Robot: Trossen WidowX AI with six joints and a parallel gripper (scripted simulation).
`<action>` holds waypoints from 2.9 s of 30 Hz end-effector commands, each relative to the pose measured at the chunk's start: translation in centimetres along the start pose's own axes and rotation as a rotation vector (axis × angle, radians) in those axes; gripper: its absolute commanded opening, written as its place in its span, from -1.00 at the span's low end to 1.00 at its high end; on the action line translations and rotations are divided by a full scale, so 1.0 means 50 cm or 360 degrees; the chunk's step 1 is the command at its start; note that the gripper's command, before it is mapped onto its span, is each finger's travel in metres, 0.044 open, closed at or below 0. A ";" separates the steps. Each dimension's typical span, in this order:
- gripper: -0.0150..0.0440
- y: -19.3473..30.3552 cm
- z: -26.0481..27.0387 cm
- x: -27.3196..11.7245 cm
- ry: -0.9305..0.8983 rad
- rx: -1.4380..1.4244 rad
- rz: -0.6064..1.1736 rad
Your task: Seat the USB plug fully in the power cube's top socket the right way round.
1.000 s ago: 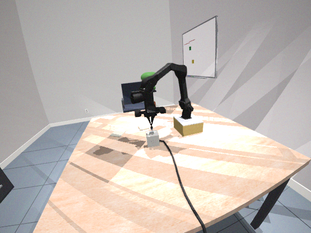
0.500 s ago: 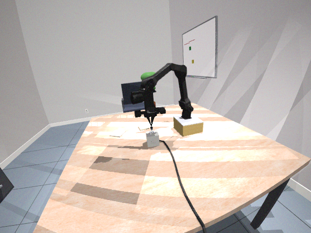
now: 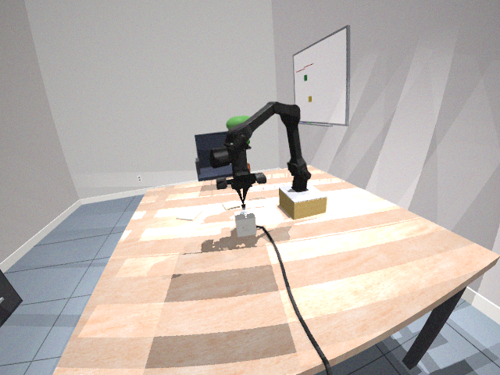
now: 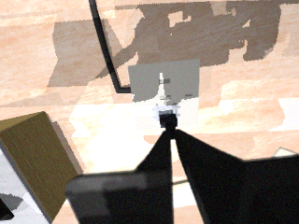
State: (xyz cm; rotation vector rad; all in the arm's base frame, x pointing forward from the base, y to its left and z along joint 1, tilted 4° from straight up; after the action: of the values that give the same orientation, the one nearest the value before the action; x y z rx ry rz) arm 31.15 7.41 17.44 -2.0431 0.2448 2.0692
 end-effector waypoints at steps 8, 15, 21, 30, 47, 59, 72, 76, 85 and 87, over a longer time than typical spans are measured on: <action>-0.49 0.001 -0.001 0.004 0.0007 0.0012 0.0014; -0.49 0.001 -0.001 0.005 0.0008 0.0016 0.0018; -0.49 0.001 -0.001 0.007 0.0008 0.0019 0.0022; -0.49 0.002 -0.002 0.009 0.0009 0.0023 0.0029; -0.49 0.002 -0.002 0.013 0.0010 0.0028 0.0035; -0.49 0.002 -0.002 0.016 0.0010 0.0028 0.0035; -0.49 0.002 -0.002 0.019 0.0010 0.0028 0.0035; -0.49 0.002 -0.002 0.020 0.0010 0.0028 0.0035; -0.49 0.002 -0.002 0.022 0.0010 0.0028 0.0035; -0.49 0.002 -0.002 0.023 0.0010 0.0028 0.0035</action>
State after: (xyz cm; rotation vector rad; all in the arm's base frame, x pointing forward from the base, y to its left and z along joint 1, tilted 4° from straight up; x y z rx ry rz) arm 31.19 7.36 16.38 -2.0437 0.2781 2.0699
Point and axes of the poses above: the point midway between the two fingers, 35 mm back from their tips, its own x axis out along the fingers, its own z axis across the jaws, y = z × x, the point moved 10 cm from there along -x, back along the fingers, and after that the axes turned 8 degrees about x, right-handed, at the moved point
